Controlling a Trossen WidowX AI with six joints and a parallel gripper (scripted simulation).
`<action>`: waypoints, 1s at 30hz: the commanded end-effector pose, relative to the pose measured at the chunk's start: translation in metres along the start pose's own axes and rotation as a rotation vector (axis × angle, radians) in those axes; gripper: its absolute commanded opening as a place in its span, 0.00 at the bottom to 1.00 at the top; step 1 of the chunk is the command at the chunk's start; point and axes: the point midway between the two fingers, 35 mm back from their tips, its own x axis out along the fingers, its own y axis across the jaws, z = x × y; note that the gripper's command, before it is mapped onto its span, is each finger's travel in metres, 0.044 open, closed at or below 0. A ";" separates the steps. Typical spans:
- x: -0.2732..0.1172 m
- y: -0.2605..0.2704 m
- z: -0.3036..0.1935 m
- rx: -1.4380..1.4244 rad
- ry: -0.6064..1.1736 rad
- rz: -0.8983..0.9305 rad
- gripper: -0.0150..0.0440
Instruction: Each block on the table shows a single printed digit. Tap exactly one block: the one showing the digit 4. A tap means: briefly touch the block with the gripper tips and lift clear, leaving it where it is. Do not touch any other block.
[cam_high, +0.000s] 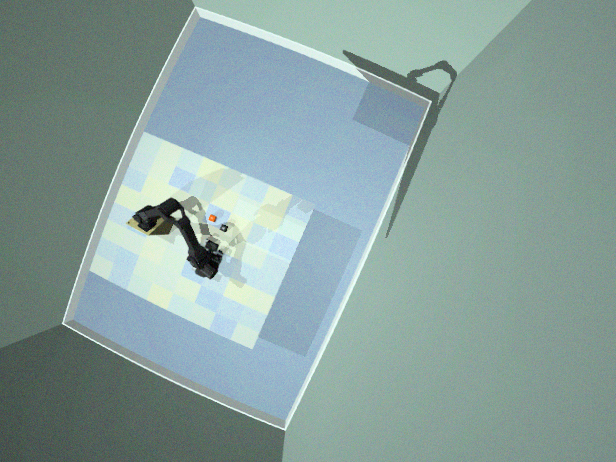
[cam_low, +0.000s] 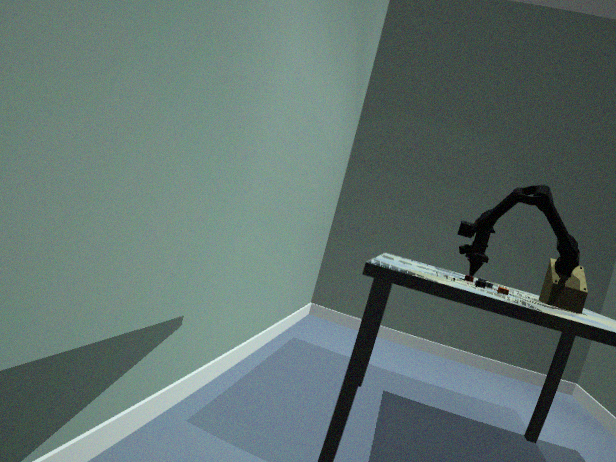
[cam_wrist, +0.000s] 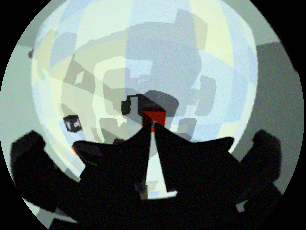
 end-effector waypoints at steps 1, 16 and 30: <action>0.006 -0.001 -0.005 0.014 0.013 0.007 0.29; -0.025 0.001 -0.004 0.014 0.013 0.006 0.33; -0.087 0.187 -0.051 0.016 0.015 -0.003 0.93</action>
